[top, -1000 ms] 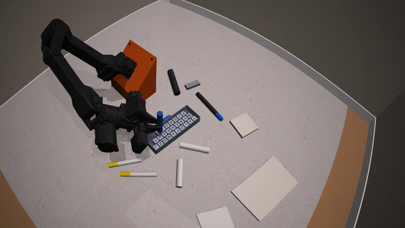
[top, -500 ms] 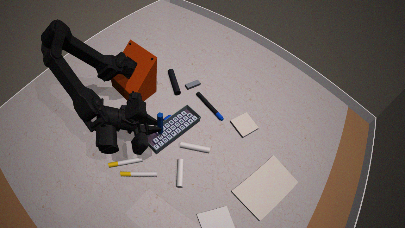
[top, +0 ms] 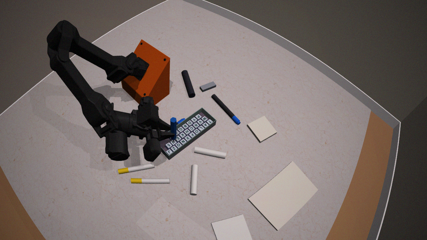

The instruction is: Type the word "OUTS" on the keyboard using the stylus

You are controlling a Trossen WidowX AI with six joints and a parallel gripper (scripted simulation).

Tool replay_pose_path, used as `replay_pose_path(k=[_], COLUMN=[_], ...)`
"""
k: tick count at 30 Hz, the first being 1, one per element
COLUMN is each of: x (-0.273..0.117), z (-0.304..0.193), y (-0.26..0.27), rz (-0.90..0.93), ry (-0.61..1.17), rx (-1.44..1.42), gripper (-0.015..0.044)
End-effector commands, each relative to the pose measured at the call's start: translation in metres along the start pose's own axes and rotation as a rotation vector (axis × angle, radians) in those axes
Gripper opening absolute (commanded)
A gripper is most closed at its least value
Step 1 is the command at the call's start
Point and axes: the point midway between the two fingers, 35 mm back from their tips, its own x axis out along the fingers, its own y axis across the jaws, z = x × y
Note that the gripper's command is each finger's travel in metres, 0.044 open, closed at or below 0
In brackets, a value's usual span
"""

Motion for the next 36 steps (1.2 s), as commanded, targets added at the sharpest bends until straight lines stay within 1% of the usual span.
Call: replay_pose_path(k=[1,10,18,23,28,30,36], x=[0.001,0.0,-0.016,-0.016,-0.016,-0.014,0.006], z=[-0.001,0.002,0.029,0.03,0.03,0.031,0.04], y=[0.0,0.0,0.0,-0.001,-0.001,-0.001,0.002], rz=[0.0,0.0,0.0,-0.002,-0.002,-0.001,0.008], ry=[-0.004,-0.004,-0.005,-0.012,-0.012,-0.012,-0.007], rx=[-0.002,-0.002,-0.001,-0.007,-0.007,-0.007,-0.007], gripper=[0.0081,0.0081,0.0081,0.0084,0.0051,0.0,0.0])
